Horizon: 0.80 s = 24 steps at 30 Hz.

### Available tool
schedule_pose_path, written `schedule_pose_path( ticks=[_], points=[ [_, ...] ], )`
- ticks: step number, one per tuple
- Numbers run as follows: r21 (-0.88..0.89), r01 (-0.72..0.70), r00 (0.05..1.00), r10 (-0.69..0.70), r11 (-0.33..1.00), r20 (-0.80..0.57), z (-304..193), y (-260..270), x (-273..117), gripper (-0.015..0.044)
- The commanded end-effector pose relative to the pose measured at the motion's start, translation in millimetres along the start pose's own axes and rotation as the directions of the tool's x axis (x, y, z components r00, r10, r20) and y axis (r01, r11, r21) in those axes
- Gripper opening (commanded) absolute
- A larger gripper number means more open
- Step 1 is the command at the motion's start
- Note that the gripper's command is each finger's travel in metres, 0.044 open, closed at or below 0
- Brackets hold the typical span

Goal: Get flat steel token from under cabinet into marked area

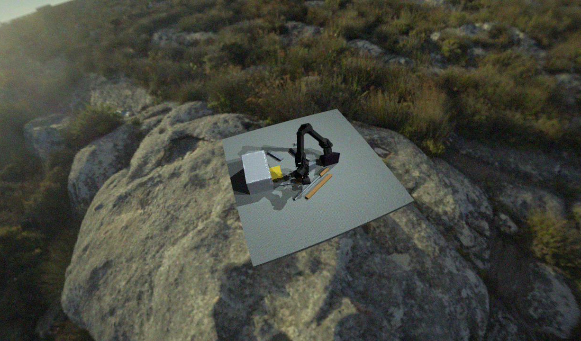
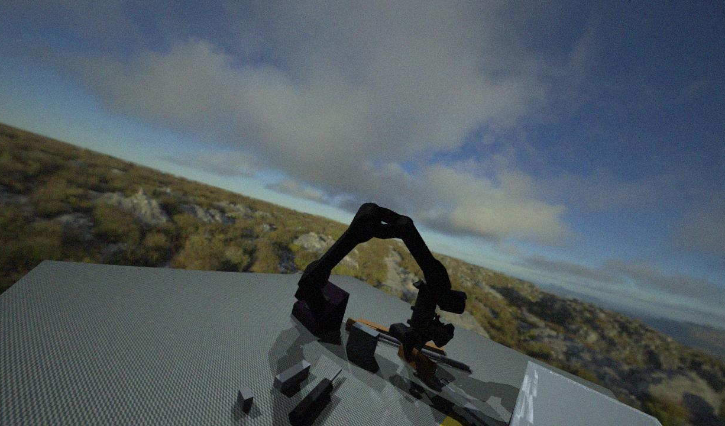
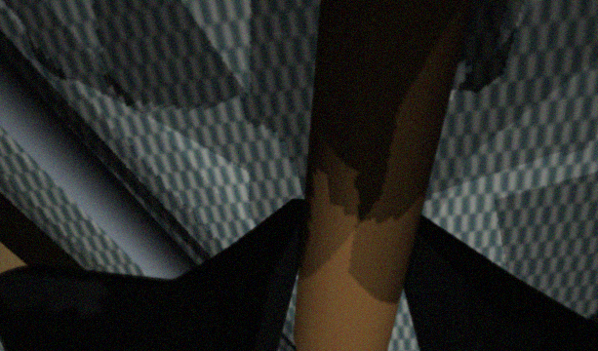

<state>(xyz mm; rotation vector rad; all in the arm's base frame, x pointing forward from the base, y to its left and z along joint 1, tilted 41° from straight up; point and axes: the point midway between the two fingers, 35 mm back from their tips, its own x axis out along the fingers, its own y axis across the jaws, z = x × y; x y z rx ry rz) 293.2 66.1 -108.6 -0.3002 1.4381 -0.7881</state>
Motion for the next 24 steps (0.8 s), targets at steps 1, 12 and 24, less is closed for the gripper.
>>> schedule_pose_path(
  ticks=[1,12,24],
  points=[
    [0.002,-0.005,1.0,0.005,1.0,-0.004,8.8,0.7,0.0,0.0],
    [0.002,-0.004,1.0,0.004,1.0,-0.003,23.5,0.9,-0.2,0.0],
    [0.003,-0.004,1.0,0.004,1.0,-0.002,38.7,1.1,-0.6,0.0]
  ],
)
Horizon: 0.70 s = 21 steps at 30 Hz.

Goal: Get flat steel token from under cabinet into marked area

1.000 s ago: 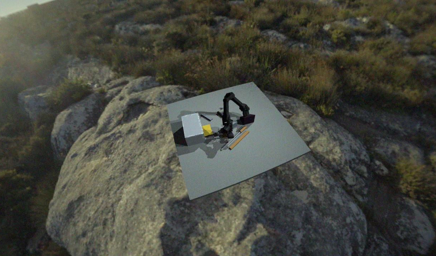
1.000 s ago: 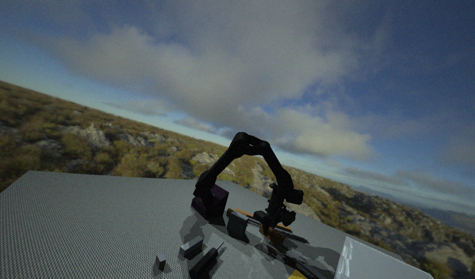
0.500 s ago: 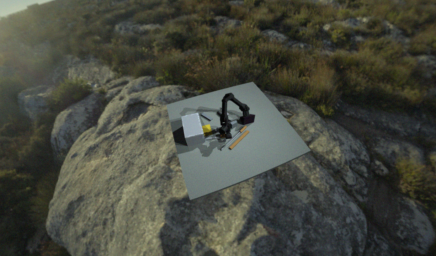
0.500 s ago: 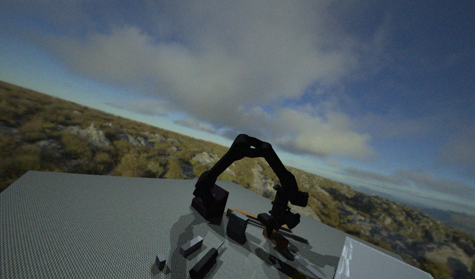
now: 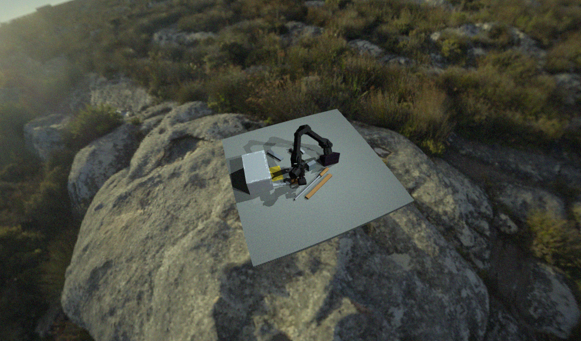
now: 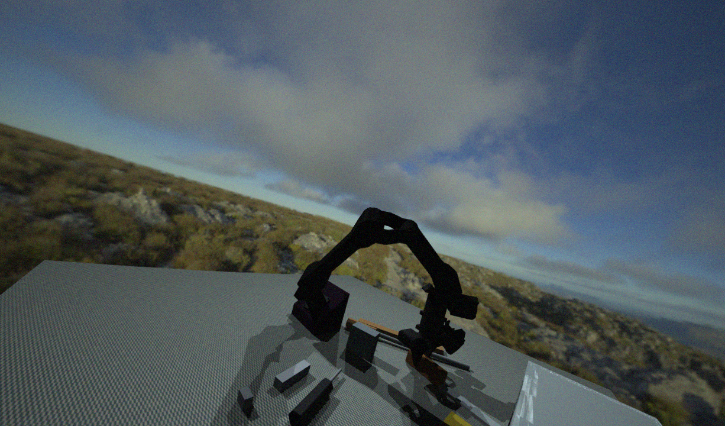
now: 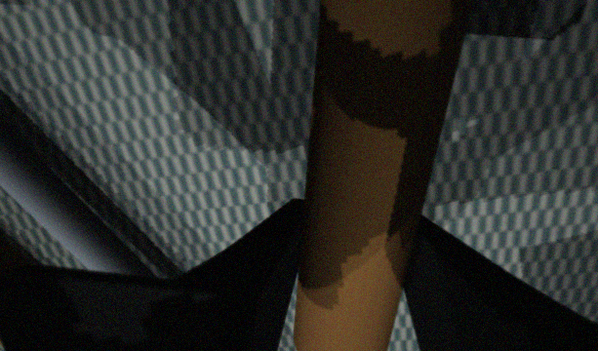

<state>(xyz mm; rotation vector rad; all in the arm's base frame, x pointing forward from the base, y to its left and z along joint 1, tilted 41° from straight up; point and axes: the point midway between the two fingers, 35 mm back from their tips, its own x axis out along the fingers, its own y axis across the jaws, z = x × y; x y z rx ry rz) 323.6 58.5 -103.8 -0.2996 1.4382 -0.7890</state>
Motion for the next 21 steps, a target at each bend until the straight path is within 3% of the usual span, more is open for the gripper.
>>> schedule_pose_path(
  ticks=[1,21],
  points=[
    [0.002,-0.004,1.0,0.004,1.0,-0.002,8.2,0.5,0.1,0.0],
    [0.003,-0.004,1.0,0.004,1.0,-0.001,31.7,0.9,-0.5,0.0]
  ],
)
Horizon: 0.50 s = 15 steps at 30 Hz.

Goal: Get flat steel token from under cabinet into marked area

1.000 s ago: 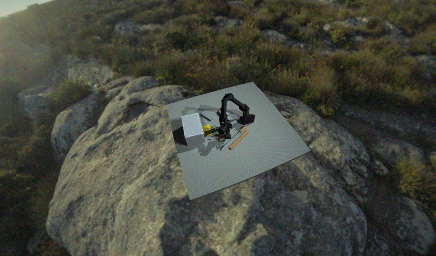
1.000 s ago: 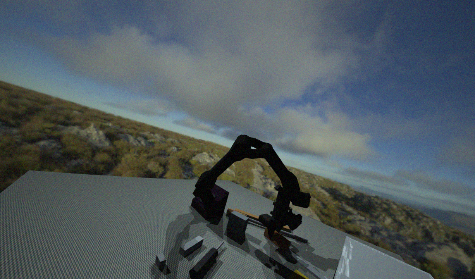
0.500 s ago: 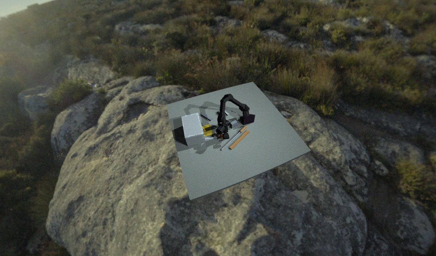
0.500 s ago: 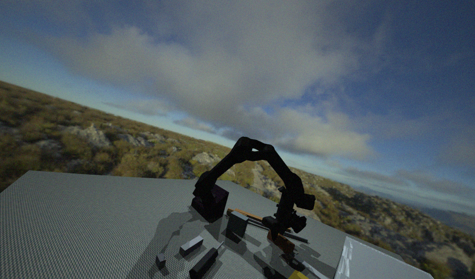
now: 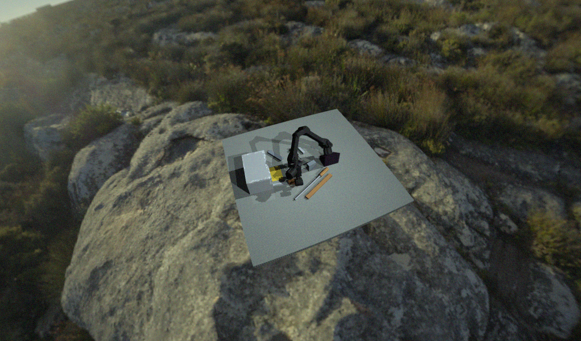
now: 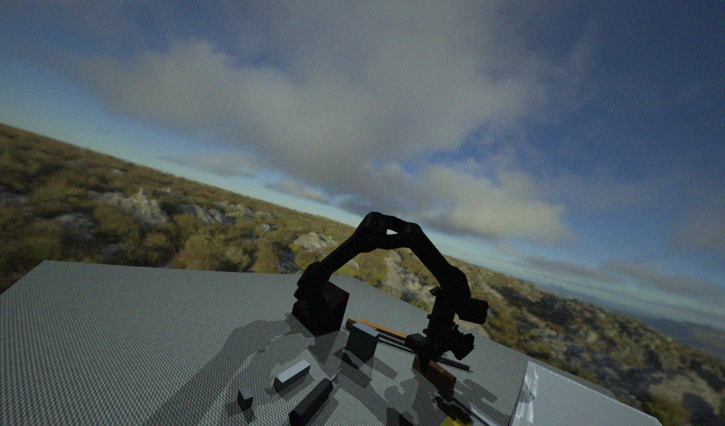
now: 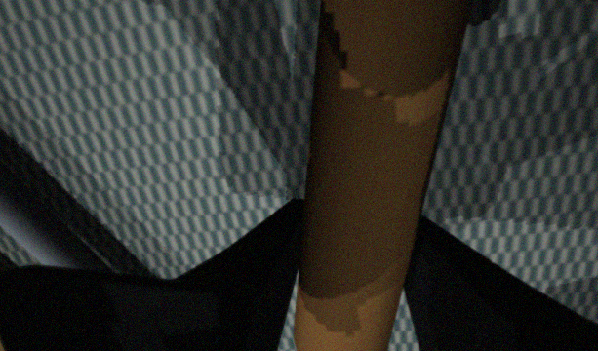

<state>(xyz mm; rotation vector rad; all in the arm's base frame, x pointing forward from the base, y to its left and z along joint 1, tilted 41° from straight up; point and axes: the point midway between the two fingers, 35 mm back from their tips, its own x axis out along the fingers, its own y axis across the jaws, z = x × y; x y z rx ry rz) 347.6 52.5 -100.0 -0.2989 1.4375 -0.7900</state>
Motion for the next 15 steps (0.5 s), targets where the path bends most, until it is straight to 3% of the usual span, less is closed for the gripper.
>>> schedule_pose_path(
  ticks=[1,15],
  points=[
    [0.002,-0.004,1.0,0.004,1.0,-0.001,7.9,0.4,0.0,0.0],
    [0.002,-0.004,1.0,0.004,1.0,0.0,22.9,0.7,-0.3,0.0]
  ],
)
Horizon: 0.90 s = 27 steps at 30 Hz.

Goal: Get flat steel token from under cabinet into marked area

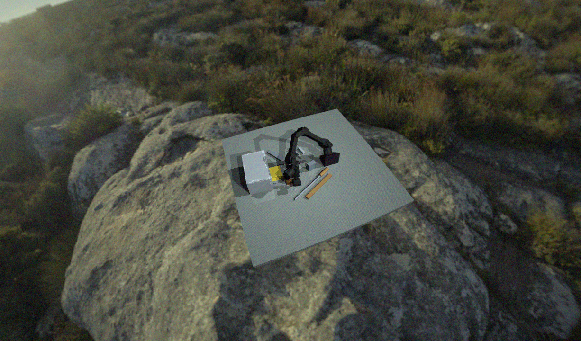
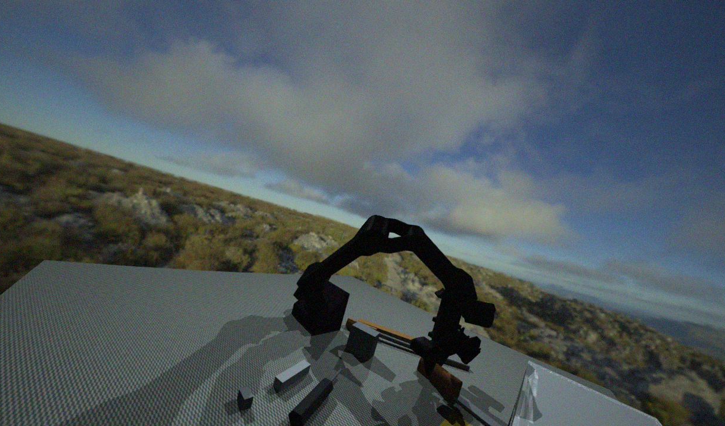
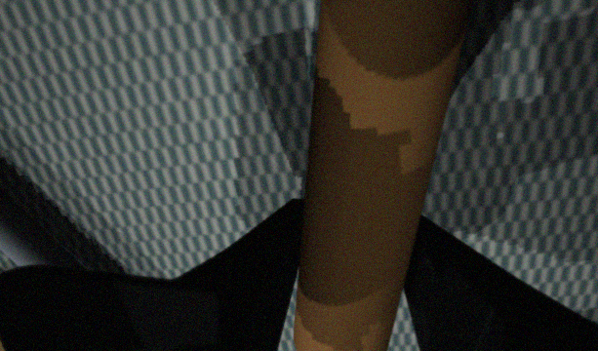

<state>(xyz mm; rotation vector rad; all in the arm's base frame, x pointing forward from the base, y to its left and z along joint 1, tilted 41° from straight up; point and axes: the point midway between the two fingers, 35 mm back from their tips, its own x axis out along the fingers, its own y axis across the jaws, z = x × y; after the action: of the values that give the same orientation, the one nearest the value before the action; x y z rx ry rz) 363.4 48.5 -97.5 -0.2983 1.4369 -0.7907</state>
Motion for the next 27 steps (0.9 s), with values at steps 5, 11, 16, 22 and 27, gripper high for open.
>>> schedule_pose_path(
  ticks=[5,11,16,22,27],
  points=[
    [0.001,-0.004,1.0,0.004,1.0,0.0,11.6,0.4,-0.1,0.0],
    [0.002,-0.004,1.0,0.004,1.0,0.0,17.7,0.5,-0.3,0.0],
    [0.002,-0.004,1.0,0.004,1.0,0.001,22.6,0.5,-0.4,0.0],
    [0.002,-0.004,1.0,0.004,1.0,0.001,28.4,0.5,-0.5,0.0],
    [0.002,-0.003,1.0,0.003,1.0,0.001,33.2,0.4,-0.6,0.0]
  ],
)
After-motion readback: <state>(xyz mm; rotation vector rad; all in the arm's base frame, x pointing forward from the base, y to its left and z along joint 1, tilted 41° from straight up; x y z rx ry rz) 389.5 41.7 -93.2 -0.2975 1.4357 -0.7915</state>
